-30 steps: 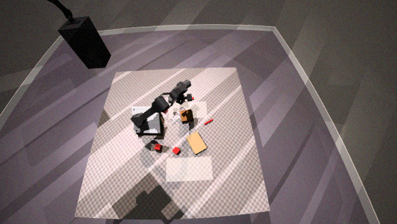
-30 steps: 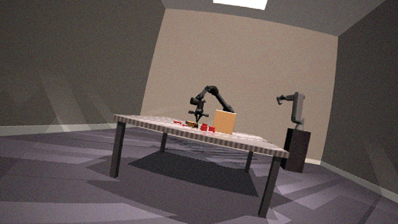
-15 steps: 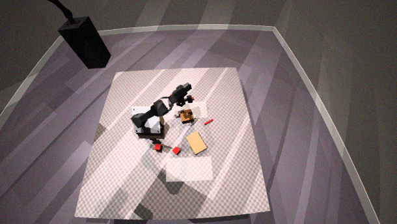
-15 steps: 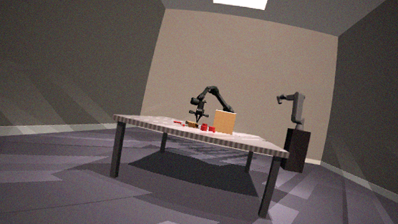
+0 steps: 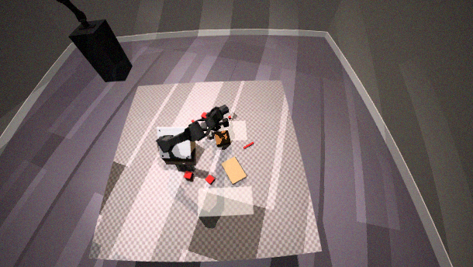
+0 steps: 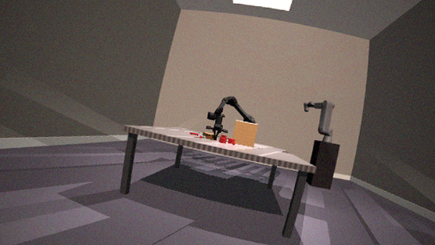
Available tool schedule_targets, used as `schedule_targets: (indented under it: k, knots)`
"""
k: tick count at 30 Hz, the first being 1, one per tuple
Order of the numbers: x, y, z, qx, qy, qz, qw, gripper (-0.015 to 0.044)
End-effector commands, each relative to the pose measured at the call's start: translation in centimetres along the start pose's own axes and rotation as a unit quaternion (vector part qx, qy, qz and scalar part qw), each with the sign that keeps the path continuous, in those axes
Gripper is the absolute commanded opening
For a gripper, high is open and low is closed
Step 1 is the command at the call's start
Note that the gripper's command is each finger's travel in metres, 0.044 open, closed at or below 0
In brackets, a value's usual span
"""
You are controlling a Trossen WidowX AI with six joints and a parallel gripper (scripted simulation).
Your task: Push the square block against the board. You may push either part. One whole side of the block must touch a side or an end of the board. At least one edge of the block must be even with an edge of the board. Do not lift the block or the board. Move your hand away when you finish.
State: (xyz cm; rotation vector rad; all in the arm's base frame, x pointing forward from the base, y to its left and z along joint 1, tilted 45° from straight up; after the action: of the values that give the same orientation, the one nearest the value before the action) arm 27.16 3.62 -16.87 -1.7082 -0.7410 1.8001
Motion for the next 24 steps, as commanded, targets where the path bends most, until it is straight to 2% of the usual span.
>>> schedule_targets:
  k: [1,24]
  knots:
    - [-0.3,0.1,0.0,-0.001,-0.002,0.002,1.000,0.0000]
    - [-1.8,0.0,-0.4,-0.001,-0.002,0.001,1.000,0.0000]
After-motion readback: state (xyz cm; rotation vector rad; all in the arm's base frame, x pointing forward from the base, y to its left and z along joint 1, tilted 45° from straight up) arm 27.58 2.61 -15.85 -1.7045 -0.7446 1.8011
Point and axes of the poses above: the point midway between the two fingers, 35 mm back from their tips, its own y axis out along the fingers, its own z axis across the jaws, x = y × z, the point moved 2 cm from there along -y, back along the fingers, and after that the axes turned 8 degrees about y, right-handed, at the moved point
